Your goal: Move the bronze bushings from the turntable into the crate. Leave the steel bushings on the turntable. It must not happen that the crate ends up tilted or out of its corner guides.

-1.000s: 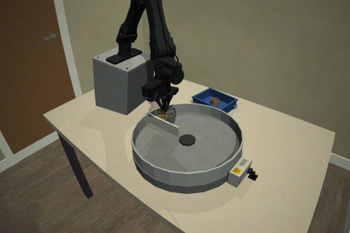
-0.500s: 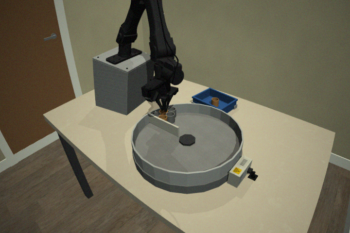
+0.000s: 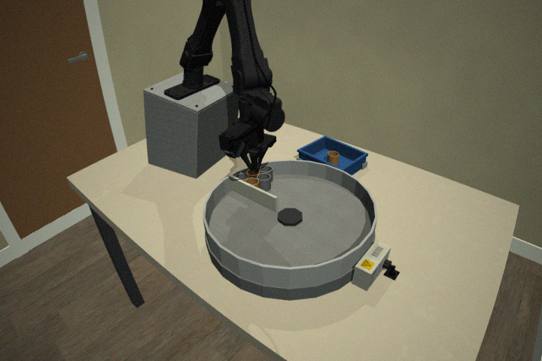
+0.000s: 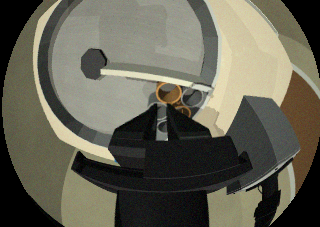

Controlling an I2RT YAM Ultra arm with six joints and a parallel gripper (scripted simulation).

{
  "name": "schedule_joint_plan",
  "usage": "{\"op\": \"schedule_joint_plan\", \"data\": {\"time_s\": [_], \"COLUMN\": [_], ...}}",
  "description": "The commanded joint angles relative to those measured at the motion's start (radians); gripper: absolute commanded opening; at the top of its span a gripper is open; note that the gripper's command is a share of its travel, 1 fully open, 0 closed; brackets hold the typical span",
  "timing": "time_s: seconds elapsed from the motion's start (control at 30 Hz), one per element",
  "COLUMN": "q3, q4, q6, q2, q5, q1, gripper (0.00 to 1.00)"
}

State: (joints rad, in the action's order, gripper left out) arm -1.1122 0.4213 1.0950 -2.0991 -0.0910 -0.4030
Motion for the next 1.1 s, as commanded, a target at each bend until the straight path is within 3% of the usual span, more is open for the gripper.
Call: {"op": "schedule_joint_plan", "data": {"time_s": [0.0, 0.53, 0.83, 1.07], "q3": [-0.037, -0.037, -0.060, -0.060], "q4": [0.009, 0.009, -0.064, -0.064], "q6": [0.007, 0.007, 0.019, 0.015], "q2": [0.012, 0.012, -0.081, -0.044], "q5": [0.005, 0.005, 0.011, 0.011], "q1": [0.005, 0.005, 0.016, 0.009], "gripper": [0.13, 0.13, 0.13, 0.13]}}
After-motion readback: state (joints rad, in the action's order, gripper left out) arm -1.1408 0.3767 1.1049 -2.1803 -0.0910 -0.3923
